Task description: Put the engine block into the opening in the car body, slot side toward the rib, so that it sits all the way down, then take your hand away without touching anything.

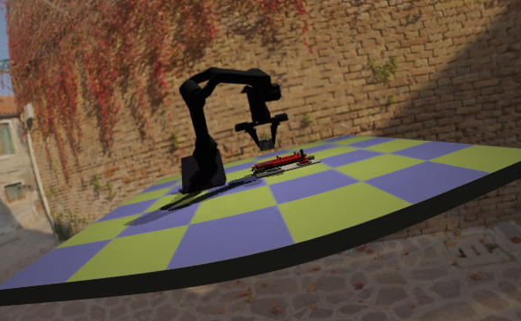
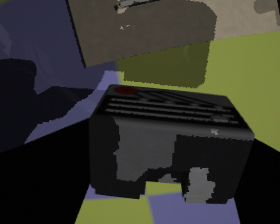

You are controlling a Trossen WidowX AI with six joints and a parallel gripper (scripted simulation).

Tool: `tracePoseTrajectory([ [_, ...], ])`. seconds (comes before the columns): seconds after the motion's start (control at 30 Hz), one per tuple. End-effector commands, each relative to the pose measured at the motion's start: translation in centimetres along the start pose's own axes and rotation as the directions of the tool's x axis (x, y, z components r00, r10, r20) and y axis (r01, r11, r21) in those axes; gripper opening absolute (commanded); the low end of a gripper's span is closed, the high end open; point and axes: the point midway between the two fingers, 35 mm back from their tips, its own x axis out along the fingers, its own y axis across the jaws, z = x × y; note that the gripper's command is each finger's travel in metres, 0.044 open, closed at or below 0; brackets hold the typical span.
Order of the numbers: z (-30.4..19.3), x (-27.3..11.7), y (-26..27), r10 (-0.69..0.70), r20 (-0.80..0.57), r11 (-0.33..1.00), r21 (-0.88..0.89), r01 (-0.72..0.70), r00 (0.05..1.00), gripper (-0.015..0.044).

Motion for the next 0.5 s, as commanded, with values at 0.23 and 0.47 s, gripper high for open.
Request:
tracePoseTrajectory([
  [0.23,-0.1,2.2,0.0,-0.004,-0.004,1.0,-0.025,0.004,1.0,0.0],
  [0.47,-0.1,3.4,0.0,-0.004,-0.004,1.0,-0.025,0.004,1.0,0.0],
])
